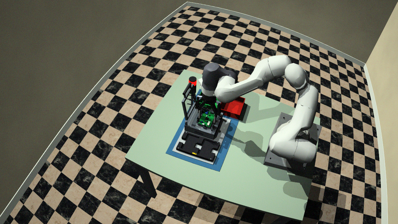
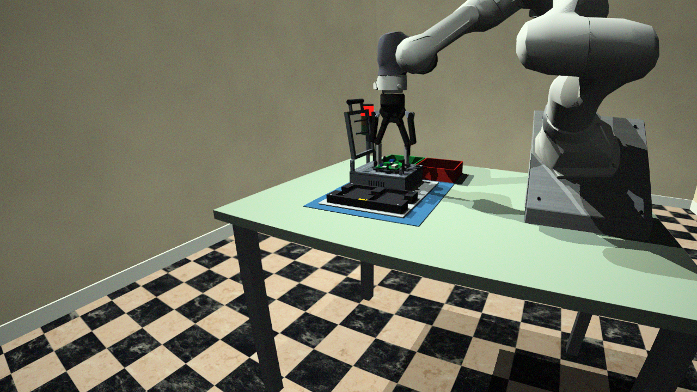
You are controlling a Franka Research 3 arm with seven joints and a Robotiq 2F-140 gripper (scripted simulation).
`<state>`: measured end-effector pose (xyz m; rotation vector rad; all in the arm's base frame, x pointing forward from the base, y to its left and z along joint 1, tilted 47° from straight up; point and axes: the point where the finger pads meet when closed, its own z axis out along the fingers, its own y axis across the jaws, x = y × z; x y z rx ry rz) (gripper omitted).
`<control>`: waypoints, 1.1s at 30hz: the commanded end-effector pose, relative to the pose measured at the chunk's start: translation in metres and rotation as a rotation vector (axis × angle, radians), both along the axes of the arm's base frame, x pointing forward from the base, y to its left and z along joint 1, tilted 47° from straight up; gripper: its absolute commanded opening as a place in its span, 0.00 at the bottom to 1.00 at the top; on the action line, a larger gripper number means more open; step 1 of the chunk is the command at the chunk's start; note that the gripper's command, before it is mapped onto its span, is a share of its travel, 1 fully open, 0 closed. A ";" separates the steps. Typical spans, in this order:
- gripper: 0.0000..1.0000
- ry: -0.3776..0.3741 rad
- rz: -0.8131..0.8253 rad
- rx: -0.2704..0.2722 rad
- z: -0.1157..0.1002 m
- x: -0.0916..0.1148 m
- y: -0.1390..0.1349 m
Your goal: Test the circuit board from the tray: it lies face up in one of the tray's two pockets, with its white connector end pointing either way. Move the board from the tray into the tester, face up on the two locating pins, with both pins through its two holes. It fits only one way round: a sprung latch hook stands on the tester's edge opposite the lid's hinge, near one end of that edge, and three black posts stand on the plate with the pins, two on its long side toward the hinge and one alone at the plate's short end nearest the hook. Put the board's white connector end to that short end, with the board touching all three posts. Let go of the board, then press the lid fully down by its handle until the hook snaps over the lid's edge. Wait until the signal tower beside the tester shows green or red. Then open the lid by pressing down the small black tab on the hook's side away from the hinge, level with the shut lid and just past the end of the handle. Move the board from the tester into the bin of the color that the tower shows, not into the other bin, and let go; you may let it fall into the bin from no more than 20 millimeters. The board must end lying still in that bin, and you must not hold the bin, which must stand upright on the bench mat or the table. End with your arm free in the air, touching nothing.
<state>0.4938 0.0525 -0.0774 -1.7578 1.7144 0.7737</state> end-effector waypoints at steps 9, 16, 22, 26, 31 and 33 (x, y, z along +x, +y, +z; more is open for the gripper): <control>0.54 0.004 -0.004 -0.001 -0.001 0.000 0.001; 0.54 0.004 -0.004 -0.001 -0.001 0.000 0.001; 0.51 0.004 -0.004 -0.001 -0.001 0.000 0.001; 0.51 0.004 -0.004 -0.001 -0.001 0.000 0.001; 0.51 0.004 -0.004 -0.001 -0.001 0.000 0.001; 0.51 0.004 -0.004 -0.001 -0.001 0.000 0.001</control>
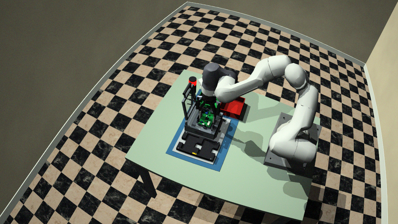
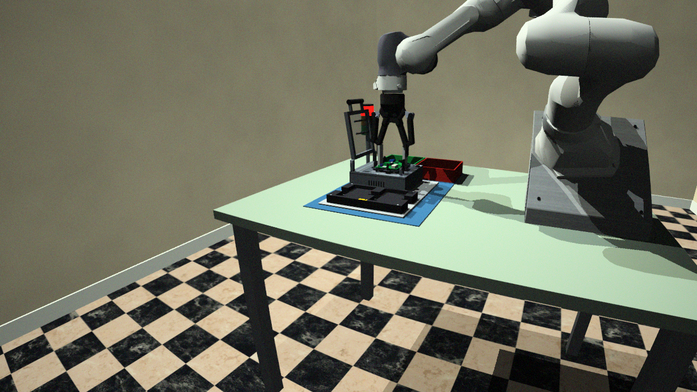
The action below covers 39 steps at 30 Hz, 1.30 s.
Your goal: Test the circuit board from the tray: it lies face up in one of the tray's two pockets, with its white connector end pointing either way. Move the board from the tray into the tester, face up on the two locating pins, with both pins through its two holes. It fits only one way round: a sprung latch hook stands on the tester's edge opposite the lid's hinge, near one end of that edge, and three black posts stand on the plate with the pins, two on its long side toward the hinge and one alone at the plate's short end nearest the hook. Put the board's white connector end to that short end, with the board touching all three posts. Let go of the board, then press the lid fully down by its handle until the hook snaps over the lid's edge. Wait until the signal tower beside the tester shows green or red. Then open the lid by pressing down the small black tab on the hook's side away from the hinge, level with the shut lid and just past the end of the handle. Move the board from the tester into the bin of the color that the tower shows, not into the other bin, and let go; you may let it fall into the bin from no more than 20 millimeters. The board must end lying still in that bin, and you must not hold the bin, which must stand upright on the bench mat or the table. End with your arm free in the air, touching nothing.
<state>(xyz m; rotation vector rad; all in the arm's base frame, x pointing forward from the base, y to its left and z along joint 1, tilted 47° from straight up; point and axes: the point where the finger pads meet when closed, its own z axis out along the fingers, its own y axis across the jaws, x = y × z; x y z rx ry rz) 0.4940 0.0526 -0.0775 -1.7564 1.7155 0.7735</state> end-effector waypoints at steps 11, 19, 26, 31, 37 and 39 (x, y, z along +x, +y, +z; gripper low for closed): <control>0.51 0.003 -0.003 -0.001 0.001 0.000 -0.001; 0.51 0.003 -0.003 -0.001 0.002 0.000 -0.002; 0.51 0.003 -0.003 -0.001 0.002 0.000 -0.002; 0.51 0.003 -0.003 -0.001 0.002 0.000 -0.002; 0.51 0.003 -0.003 -0.001 0.002 0.000 -0.002; 0.51 0.003 -0.003 -0.001 0.002 0.000 -0.002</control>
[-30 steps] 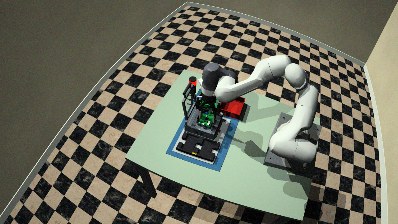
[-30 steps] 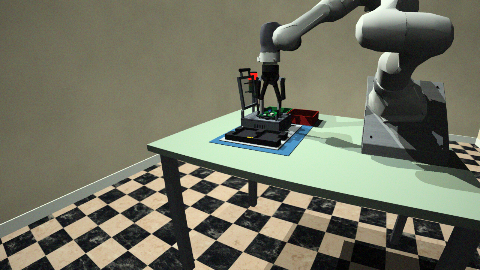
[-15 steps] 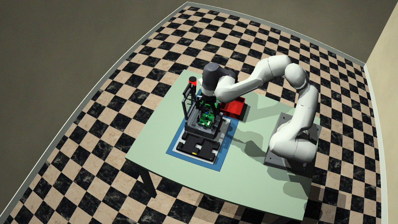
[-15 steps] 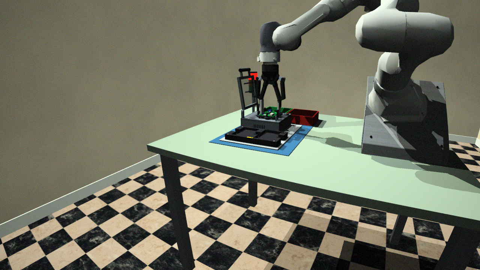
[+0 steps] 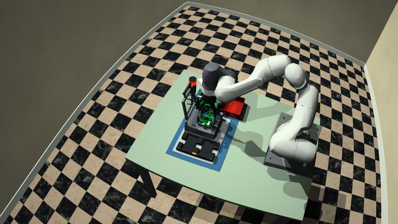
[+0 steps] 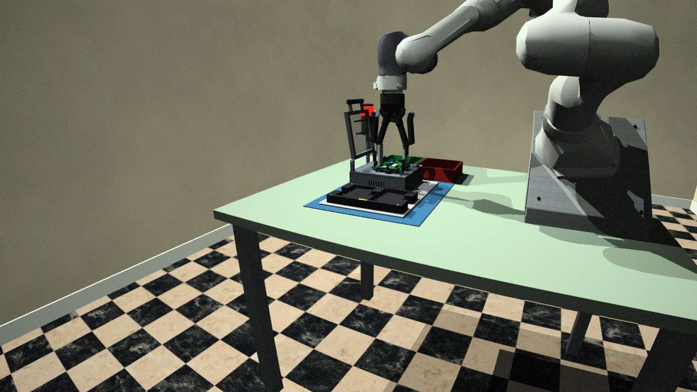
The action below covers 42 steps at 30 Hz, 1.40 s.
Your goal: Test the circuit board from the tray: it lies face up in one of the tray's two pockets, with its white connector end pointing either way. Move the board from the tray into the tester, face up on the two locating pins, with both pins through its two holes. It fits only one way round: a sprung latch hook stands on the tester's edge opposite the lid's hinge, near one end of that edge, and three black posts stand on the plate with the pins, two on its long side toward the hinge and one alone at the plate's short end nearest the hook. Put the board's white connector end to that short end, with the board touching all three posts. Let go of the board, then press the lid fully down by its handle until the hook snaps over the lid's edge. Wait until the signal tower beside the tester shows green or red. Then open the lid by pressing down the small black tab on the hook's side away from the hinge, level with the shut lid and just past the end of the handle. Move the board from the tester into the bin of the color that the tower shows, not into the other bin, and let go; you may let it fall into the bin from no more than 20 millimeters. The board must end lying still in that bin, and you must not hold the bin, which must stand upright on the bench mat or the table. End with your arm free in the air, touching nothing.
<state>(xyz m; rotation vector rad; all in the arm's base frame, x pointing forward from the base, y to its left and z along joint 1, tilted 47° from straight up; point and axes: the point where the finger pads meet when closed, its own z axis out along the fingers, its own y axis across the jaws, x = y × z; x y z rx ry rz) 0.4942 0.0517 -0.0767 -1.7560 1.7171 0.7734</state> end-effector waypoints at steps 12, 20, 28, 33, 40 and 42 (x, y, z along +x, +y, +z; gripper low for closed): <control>0.51 0.003 -0.002 0.000 0.002 0.000 -0.003; 0.51 0.003 -0.002 0.000 0.002 0.000 -0.003; 0.51 0.003 -0.002 0.000 0.002 0.000 -0.003; 0.51 0.003 -0.002 0.000 0.002 0.000 -0.003; 0.49 0.003 -0.002 0.000 0.002 0.000 -0.003; 0.49 0.003 -0.002 0.000 0.002 0.000 -0.003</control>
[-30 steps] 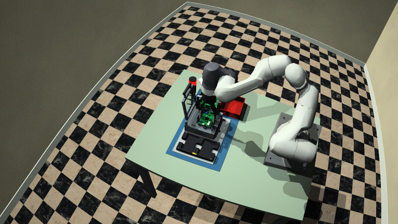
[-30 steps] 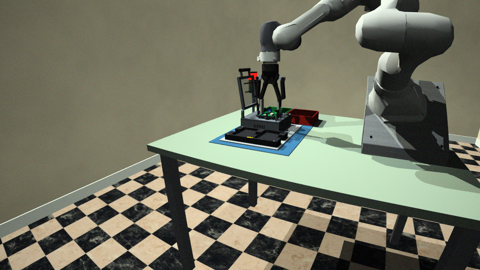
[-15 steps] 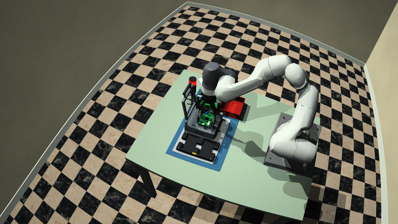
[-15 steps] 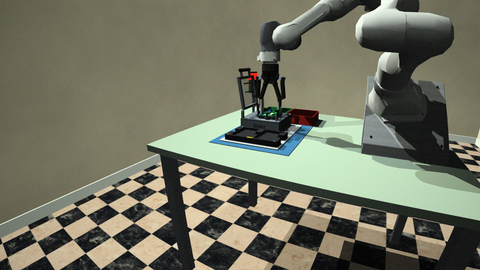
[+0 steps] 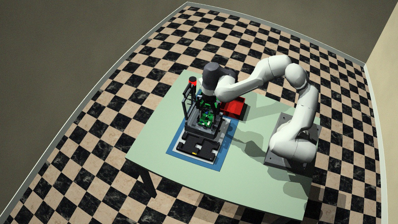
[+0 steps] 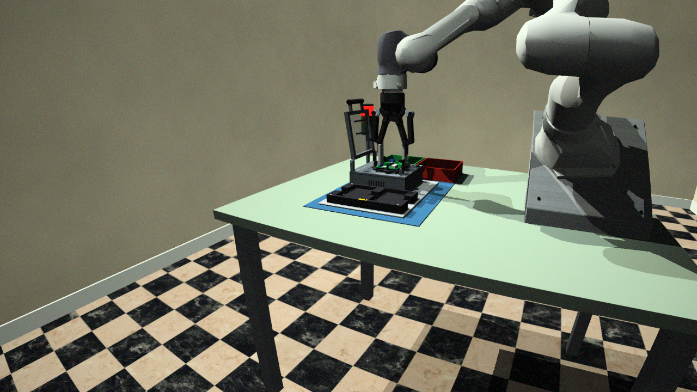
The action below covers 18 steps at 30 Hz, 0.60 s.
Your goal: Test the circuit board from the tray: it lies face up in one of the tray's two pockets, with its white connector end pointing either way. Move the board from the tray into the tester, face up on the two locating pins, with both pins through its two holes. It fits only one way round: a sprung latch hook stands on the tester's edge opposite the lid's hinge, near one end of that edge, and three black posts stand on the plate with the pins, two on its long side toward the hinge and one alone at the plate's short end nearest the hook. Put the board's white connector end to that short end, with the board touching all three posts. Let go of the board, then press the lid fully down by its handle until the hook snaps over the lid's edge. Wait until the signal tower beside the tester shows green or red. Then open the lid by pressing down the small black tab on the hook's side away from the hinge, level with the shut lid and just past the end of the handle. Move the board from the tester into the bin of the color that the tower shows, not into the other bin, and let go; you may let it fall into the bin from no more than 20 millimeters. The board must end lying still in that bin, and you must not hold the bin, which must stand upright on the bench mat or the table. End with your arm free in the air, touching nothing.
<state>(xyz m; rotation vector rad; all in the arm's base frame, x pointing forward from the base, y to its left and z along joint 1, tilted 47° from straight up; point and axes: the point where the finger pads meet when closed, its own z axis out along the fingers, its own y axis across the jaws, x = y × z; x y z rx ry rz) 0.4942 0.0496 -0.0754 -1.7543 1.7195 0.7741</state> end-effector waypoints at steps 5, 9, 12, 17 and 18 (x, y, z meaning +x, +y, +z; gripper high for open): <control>0.49 0.001 0.000 0.000 0.001 0.000 -0.001; 0.47 0.001 0.000 0.000 0.001 0.000 -0.001; 0.47 0.001 0.000 0.000 0.001 0.000 -0.001; 0.47 0.001 0.000 0.000 0.001 0.000 -0.001; 0.47 0.001 0.000 0.000 0.001 0.000 -0.001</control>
